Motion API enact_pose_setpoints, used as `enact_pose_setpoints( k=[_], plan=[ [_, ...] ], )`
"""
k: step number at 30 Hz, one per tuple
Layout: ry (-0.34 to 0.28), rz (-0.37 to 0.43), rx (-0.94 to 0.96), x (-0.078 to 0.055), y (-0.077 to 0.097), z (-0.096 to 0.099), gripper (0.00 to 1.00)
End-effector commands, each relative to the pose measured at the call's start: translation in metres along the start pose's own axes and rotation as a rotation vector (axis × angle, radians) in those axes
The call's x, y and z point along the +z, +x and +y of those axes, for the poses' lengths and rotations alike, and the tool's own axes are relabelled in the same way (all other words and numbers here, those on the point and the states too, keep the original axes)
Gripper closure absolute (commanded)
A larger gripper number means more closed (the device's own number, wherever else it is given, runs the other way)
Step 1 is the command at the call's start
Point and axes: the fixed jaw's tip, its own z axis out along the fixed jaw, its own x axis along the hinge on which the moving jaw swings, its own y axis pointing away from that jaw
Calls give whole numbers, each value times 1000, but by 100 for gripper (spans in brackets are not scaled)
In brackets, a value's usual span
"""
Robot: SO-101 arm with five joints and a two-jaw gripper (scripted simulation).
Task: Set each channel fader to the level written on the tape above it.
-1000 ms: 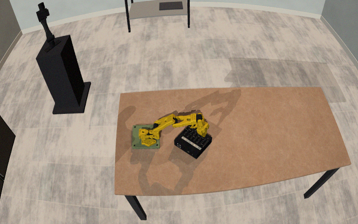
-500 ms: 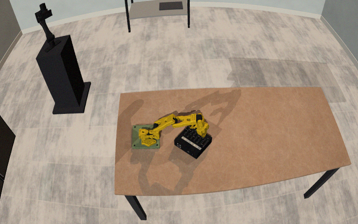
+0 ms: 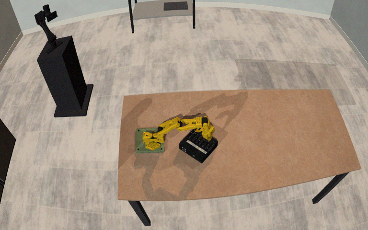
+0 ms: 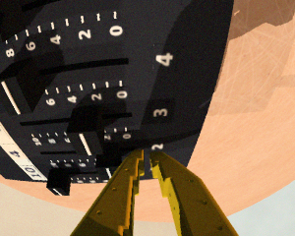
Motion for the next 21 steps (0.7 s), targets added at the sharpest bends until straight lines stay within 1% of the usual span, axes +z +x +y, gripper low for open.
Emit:
enact_pose_setpoints(
  k=[1,21],
  plan=[
    [-31,-39,10,6,-3,8,100],
    [-36,-44,10,6,-3,11,100]
  ],
)
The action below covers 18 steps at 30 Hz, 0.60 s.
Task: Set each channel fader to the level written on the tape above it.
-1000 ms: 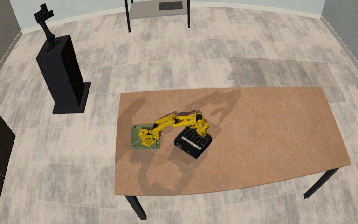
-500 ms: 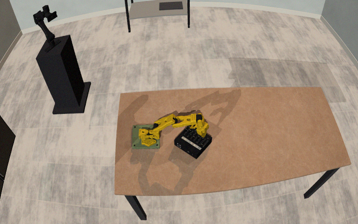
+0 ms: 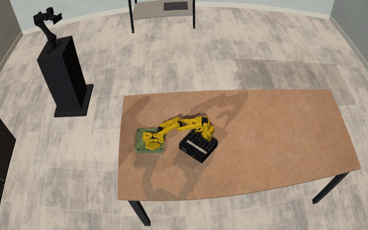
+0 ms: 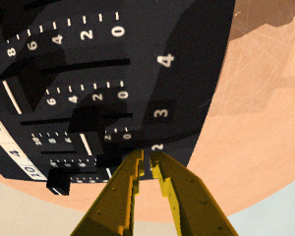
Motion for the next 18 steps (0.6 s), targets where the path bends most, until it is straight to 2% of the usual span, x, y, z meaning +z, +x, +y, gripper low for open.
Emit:
enact_pose_setpoints(
  k=[1,18],
  plan=[
    [-36,-42,19,6,-2,11,100],
    [-41,-47,19,6,-2,14,100]
  ],
)
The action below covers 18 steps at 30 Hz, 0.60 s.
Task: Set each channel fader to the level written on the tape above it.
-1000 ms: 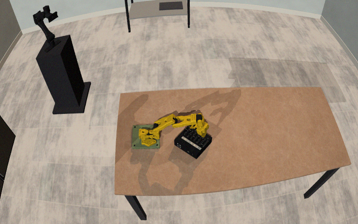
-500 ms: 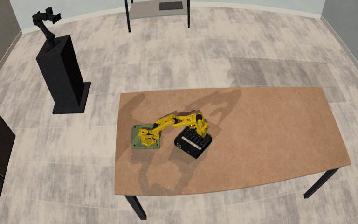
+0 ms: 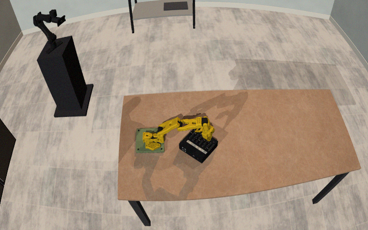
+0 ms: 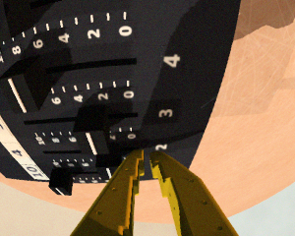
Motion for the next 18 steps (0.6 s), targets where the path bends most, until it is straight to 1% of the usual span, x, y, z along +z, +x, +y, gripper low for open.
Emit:
enact_pose_setpoints(
  k=[1,18],
  plan=[
    [-36,-42,22,6,-2,12,100],
    [-40,-45,23,6,-1,15,100]
  ],
)
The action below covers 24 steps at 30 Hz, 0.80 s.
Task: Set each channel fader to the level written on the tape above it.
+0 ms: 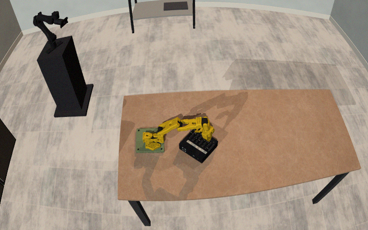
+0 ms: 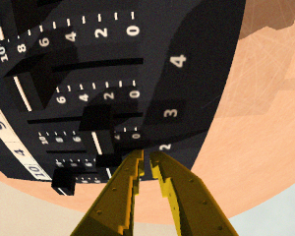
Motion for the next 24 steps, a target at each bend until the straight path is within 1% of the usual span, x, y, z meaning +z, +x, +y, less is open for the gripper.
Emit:
enact_pose_setpoints(
  k=[1,24],
  plan=[
    [-36,-40,26,6,-1,13,100],
    [-39,-43,26,6,0,16,100]
  ],
)
